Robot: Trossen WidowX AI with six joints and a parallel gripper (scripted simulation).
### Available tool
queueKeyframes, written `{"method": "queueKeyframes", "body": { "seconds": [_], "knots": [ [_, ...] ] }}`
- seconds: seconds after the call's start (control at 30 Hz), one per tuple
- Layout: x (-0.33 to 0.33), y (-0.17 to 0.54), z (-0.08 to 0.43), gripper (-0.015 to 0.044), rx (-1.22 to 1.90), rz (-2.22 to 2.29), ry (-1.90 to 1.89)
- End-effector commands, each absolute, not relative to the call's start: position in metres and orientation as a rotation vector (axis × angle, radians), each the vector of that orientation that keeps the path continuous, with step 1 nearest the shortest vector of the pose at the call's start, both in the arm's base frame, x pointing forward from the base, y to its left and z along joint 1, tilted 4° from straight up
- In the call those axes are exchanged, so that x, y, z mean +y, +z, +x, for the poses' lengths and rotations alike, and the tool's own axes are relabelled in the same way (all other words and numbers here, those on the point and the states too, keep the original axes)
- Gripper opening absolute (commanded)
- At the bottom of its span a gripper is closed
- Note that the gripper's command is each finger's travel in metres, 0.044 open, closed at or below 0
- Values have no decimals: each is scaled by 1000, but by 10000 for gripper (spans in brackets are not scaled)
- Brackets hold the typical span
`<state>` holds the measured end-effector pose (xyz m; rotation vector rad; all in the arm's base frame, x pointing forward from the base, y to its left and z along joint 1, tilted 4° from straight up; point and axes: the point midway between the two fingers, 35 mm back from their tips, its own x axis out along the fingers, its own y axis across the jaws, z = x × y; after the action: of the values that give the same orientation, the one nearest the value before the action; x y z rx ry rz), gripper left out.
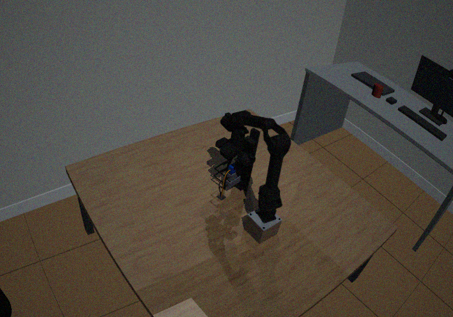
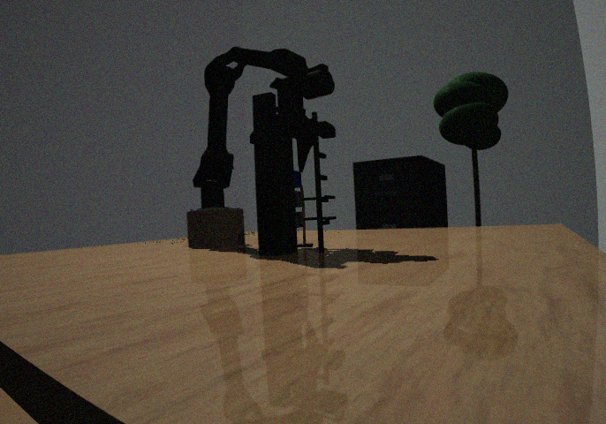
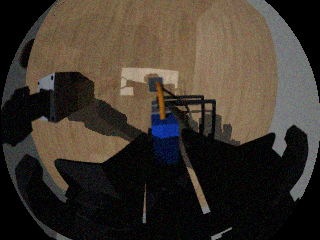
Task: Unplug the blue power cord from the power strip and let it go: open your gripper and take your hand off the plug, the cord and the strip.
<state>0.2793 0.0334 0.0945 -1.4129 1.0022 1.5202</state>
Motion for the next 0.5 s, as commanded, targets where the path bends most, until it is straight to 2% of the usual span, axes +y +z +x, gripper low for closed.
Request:
{"method": "queueKeyframes", "body": {
  "seconds": [0.0,0.37,0.47],
  "knots": [
    [33,91,281,160,999,-1418,1518],
    [33,84,280,160,999,-1418,1519],
    [33,86,281,81,997,-1417,1513]
  ]
}}
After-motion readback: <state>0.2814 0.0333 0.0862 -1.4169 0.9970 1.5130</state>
